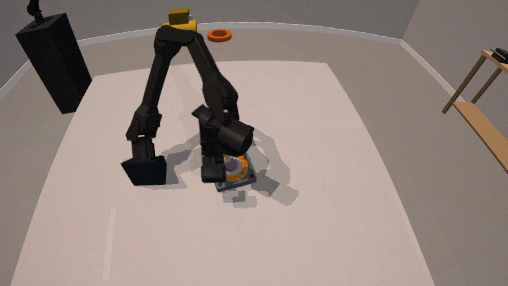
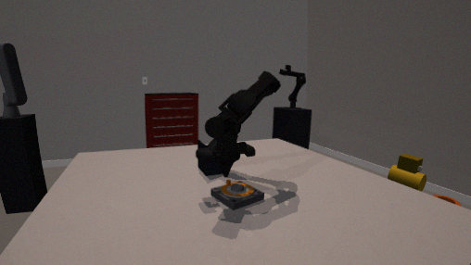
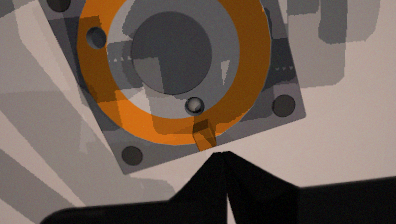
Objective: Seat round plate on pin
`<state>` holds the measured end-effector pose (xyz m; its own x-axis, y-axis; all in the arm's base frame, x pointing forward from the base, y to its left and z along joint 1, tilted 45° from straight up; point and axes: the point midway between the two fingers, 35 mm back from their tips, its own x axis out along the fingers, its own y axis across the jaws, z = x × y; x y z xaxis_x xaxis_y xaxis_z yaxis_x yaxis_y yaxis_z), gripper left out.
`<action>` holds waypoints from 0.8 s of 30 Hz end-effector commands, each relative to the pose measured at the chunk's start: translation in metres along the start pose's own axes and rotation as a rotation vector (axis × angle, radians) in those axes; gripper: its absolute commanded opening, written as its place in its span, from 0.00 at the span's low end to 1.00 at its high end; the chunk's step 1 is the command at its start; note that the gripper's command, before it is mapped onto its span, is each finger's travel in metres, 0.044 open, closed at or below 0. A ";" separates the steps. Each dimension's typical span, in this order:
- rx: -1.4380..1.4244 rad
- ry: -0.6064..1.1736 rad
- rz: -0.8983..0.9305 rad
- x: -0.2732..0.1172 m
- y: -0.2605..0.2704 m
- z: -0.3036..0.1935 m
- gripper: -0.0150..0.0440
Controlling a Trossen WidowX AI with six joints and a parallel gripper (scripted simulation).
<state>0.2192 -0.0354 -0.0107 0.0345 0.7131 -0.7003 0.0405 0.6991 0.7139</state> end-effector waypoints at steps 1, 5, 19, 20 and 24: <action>-0.010 -0.017 -0.015 -0.024 -0.001 0.002 0.25; -0.010 -0.016 -0.014 -0.032 0.001 -0.002 0.25; -0.001 -0.012 -0.005 -0.023 0.000 -0.002 0.25; -0.001 -0.012 -0.005 -0.023 0.000 -0.002 0.25; -0.001 -0.012 -0.005 -0.023 0.000 -0.002 0.25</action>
<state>0.2167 -0.0518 0.0060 0.0460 0.7081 -0.7046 0.0362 0.7037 0.7096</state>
